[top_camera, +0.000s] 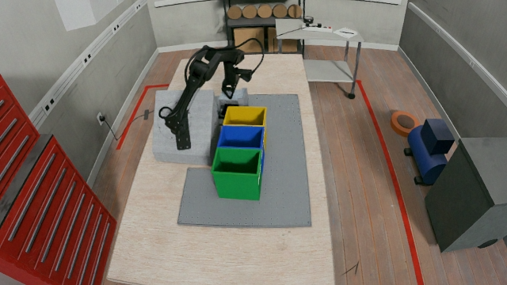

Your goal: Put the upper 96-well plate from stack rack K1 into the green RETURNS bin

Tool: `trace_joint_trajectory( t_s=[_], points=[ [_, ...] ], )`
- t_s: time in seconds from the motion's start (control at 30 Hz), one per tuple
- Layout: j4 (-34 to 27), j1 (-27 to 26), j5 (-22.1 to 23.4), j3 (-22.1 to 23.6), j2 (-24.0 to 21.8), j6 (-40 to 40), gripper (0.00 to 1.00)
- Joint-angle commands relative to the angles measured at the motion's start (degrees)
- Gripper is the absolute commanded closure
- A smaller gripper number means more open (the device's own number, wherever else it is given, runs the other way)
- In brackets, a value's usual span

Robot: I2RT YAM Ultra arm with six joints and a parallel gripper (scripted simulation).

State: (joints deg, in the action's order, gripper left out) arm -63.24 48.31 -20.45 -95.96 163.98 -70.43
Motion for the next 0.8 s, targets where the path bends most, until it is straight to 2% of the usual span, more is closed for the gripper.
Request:
trace_joint_trajectory(
  t_s=[0.0,0.77],
  points=[
    [-2.72,1.84,0.02,-2.87,-2.97,-0.76,1.0],
    [-10.23,3.56,1.36,-9.06,-3.83,-2.14,1.0]
  ],
)
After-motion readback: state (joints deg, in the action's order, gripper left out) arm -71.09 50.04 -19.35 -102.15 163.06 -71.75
